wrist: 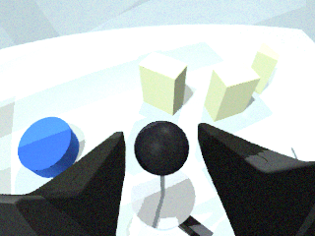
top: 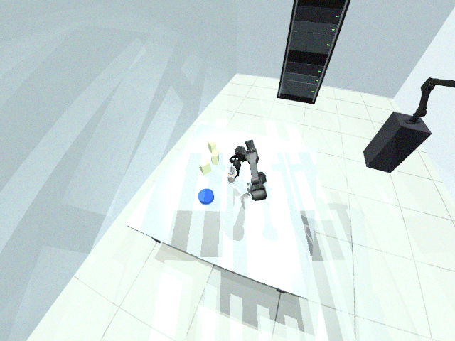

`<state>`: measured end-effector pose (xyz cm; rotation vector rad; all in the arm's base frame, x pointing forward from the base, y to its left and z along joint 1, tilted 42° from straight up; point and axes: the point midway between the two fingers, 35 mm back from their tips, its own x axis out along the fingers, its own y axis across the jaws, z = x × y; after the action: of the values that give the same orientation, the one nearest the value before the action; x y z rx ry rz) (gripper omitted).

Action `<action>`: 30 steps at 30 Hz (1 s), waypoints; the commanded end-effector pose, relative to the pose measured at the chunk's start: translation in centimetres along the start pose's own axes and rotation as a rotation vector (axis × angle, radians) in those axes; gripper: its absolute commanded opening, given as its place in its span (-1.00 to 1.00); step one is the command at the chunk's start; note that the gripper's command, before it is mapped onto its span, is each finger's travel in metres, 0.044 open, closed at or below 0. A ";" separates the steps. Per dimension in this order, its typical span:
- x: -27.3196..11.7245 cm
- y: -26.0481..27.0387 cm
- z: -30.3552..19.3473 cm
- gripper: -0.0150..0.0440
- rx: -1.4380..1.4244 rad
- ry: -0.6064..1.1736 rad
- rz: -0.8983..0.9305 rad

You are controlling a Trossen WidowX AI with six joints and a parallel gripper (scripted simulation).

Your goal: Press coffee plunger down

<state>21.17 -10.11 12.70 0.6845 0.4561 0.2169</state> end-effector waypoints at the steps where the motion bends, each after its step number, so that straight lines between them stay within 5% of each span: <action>1: 0.1 0.0 -0.1 -0.09 0.005 -0.001 0.003; 30: 1.8 -0.6 -2.3 -0.09 0.002 0.015 -0.003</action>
<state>21.79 -9.54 11.62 0.6741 0.4408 0.2214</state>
